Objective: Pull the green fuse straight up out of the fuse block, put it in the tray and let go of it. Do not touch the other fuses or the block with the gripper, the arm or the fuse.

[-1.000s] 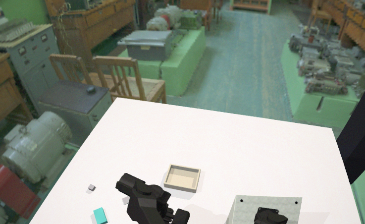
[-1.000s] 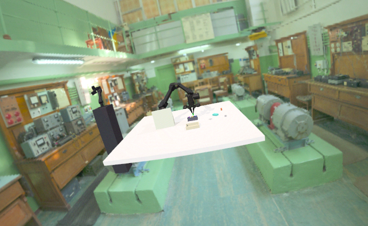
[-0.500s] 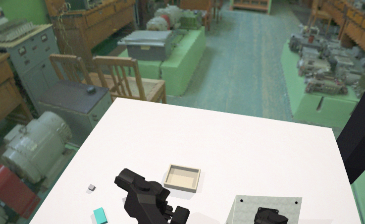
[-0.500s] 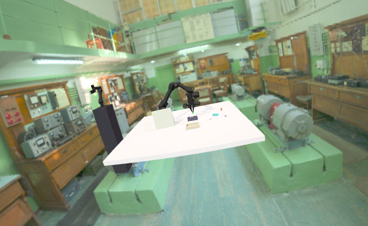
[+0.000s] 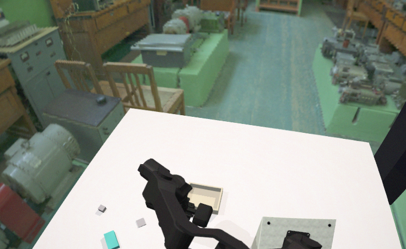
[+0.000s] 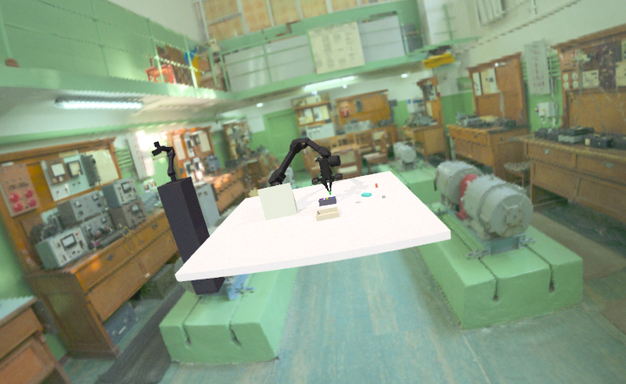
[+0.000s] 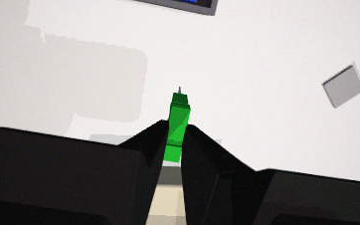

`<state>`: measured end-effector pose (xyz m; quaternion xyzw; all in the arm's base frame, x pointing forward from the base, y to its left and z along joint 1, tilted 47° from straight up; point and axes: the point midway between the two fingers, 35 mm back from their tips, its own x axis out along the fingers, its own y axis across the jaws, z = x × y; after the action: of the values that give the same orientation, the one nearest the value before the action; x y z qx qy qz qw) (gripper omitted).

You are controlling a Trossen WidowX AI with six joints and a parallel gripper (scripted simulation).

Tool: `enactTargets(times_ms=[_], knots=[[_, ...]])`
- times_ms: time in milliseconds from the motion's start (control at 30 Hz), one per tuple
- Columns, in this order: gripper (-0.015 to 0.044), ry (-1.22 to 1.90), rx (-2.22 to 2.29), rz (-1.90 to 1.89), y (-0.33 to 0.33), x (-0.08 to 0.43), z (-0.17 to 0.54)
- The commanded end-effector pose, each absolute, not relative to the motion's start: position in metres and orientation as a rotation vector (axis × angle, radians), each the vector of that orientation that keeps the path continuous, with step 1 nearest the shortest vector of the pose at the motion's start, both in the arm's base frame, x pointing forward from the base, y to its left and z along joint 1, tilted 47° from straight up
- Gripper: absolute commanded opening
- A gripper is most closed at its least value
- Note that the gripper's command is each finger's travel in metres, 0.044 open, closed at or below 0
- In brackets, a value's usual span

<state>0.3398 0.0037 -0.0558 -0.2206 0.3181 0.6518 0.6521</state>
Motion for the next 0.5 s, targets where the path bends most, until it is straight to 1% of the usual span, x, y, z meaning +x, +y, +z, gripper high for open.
enactTargets(times_ms=[0,467], knots=[[0.0,0.727,-0.503,1.478,-0.014,0.34,-0.073],[0.0,0.724,-0.501,1.483,-0.074,0.322,-0.137]])
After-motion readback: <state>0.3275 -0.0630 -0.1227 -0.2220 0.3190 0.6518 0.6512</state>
